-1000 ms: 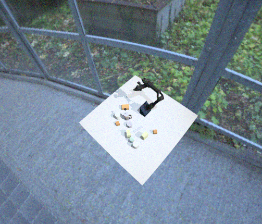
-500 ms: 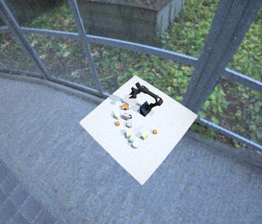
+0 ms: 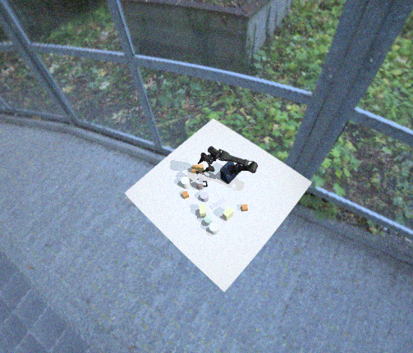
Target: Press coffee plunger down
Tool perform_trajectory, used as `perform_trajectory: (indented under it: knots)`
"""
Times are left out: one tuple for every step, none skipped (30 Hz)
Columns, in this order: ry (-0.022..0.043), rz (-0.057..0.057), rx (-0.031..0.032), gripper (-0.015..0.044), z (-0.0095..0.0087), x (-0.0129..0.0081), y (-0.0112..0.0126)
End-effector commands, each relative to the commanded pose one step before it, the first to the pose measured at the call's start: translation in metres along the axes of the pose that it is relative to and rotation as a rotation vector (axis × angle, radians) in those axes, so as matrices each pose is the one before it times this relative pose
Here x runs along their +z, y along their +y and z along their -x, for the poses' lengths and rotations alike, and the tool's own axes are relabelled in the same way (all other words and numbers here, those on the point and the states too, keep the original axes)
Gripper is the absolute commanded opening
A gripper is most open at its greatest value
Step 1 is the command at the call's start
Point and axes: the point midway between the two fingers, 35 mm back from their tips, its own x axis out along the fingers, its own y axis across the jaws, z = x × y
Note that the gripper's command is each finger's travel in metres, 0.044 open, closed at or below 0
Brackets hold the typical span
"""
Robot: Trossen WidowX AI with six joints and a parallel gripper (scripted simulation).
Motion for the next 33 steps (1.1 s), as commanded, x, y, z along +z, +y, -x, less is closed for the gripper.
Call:
perform_trajectory:
  knots:
    - [0.00525, -0.0014, -0.0055, 0.044, -0.01193, -0.02334, 0.00016]
    - [-0.00008, -0.0011, -0.00177, 0.044, -0.00072, -0.00094, -0.00036]
    - [0.00001, -0.0003, -0.00054, 0.044, 0.00025, 0.00035, -0.00005]
    - [0.00002, 0.0, -0.00003, 0.044, -0.00028, 0.00002, -0.00002]
    - [0.00004, 0.0, -0.00005, 0.044, -0.00053, 0.00003, -0.00003]
    - [0.00006, 0.0, -0.00008, 0.044, -0.00079, 0.00006, -0.00004]
    - [0.00008, 0.0, -0.00011, 0.044, -0.00105, 0.00007, -0.00005]
    - [0.00008, 0.0001, -0.00012, 0.044, -0.00126, 0.00007, -0.00006]
    - [0.00008, 0.0001, -0.00013, 0.044, -0.00146, 0.00007, -0.00007]
    - [0.00007, 0.0001, -0.00012, 0.044, -0.00158, 0.00006, -0.00007]
    - [0.00006, 0.0001, -0.00011, 0.044, -0.00162, 0.00004, -0.00007]
    - [0.00004, 0.0, -0.0001, 0.044, -0.00162, 0.00003, -0.00006]
    - [0.00006, 0.0001, -0.00012, 0.044, -0.00163, 0.00002, -0.00006]
    - [0.00001, 0.0, -0.00008, 0.044, -0.00162, 0.00003, -0.00005]
    - [-0.00001, 0.0, -0.00006, 0.044, -0.00161, 0.00002, -0.00004]
    - [-0.00003, 0.0, -0.00004, 0.044, -0.00161, 0.00002, -0.00002]
    - [-0.00004, 0.0, -0.00002, 0.044, -0.00161, 0.00001, -0.00001]
    - [-0.00006, 0.0, -0.00001, 0.044, -0.00161, 0.0, 0.0]
    - [-0.00007, 0.0, 0.00001, 0.044, -0.00161, 0.0, 0.0]
    - [-0.00009, 0.0, 0.00003, 0.044, -0.00161, -0.00001, 0.00001]
    - [-0.0001, 0.0, 0.00005, 0.044, -0.00161, -0.00002, 0.00002]
    - [-0.00012, 0.0, 0.00006, 0.044, -0.00161, -0.00002, 0.00003]
    - [-0.00014, 0.0, 0.00008, 0.044, -0.00161, -0.00003, 0.00004]
    - [-0.00015, 0.0, 0.0001, 0.044, -0.00161, -0.00004, 0.00005]
    - [-0.00017, 0.0, 0.00012, 0.044, -0.0016, -0.00005, 0.00006]
    - [-0.00018, -0.0001, 0.00014, 0.044, -0.0016, -0.00005, 0.00007]
    - [-0.00019, -0.0001, 0.00016, 0.044, -0.0016, -0.00006, 0.00008]
    - [-0.00021, -0.0001, 0.00018, 0.044, -0.0016, -0.00007, 0.00008]
    - [-0.00022, -0.0001, 0.00019, 0.044, -0.0016, -0.00008, 0.00009]
    - [-0.00019, -0.0001, 0.00017, 0.044, -0.00131, -0.00012, 0.00009]
    - [-0.00012, 0.0, 0.00011, 0.044, -0.0008, -0.00007, 0.00006]
    - [-0.00004, 0.0, 0.00004, 0.044, -0.00027, -0.00003, 0.00002]
    - [0.0, 0.0, 0.0, 0.0414, 0.0, 0.0, 0.0]
